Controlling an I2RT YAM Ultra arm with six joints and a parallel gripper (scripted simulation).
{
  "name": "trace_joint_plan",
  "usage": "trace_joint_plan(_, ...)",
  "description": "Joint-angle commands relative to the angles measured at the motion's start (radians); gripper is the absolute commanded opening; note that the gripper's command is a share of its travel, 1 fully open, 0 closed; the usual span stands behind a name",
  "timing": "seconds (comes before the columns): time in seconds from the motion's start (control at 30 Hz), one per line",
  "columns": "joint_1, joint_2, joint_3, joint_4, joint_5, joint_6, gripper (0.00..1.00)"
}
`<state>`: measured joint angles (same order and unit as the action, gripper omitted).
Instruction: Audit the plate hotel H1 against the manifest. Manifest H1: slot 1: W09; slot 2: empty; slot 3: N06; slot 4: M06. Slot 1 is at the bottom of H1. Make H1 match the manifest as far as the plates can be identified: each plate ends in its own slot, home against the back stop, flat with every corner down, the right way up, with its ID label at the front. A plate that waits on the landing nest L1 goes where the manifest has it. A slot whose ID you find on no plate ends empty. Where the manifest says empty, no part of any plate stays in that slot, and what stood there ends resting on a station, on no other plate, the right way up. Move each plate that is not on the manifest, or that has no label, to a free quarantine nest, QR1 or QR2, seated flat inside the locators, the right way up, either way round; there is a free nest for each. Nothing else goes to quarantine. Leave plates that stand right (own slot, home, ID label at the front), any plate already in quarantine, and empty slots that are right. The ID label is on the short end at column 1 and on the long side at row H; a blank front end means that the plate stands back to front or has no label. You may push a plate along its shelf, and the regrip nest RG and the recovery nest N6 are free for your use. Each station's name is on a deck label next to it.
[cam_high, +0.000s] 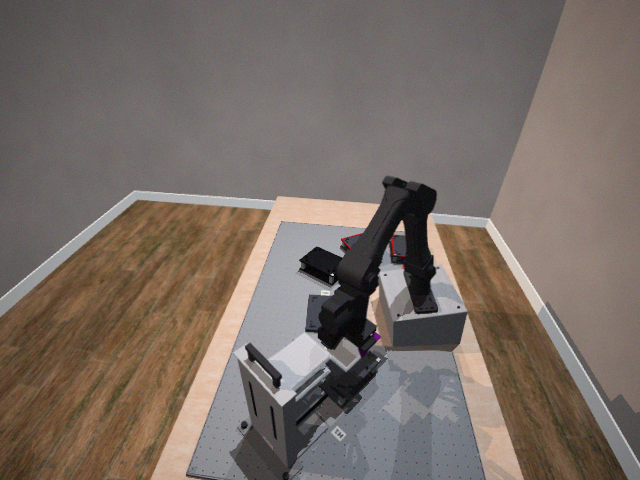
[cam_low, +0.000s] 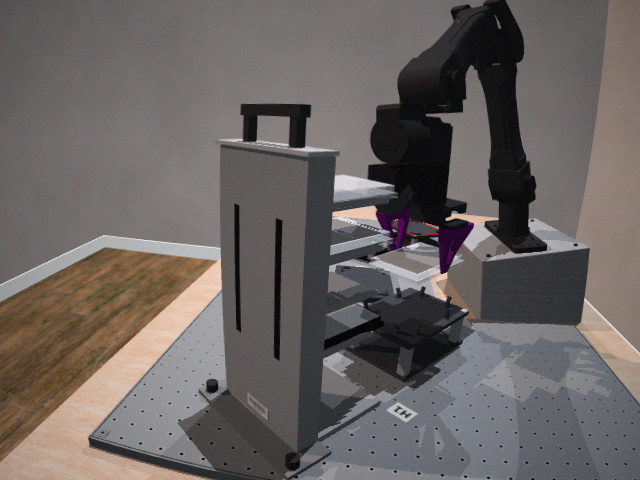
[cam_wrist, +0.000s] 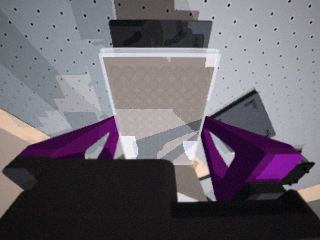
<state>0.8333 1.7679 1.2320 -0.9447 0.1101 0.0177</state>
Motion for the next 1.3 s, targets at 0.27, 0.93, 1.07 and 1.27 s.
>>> trace_joint_plan(0.27, 0.008, -0.058, 0.077, -0.099, 0.002, 0.012, 0.86)
trace_joint_plan(0.93, 0.025, -0.092, 0.228, -0.286, 0.004, 0.029, 0.86)
trace_joint_plan(1.07, 0.029, -0.095, 0.266, -0.328, 0.004, 0.033, 0.86)
trace_joint_plan(1.27, 0.033, -0.096, 0.3, -0.363, 0.004, 0.037, 0.86)
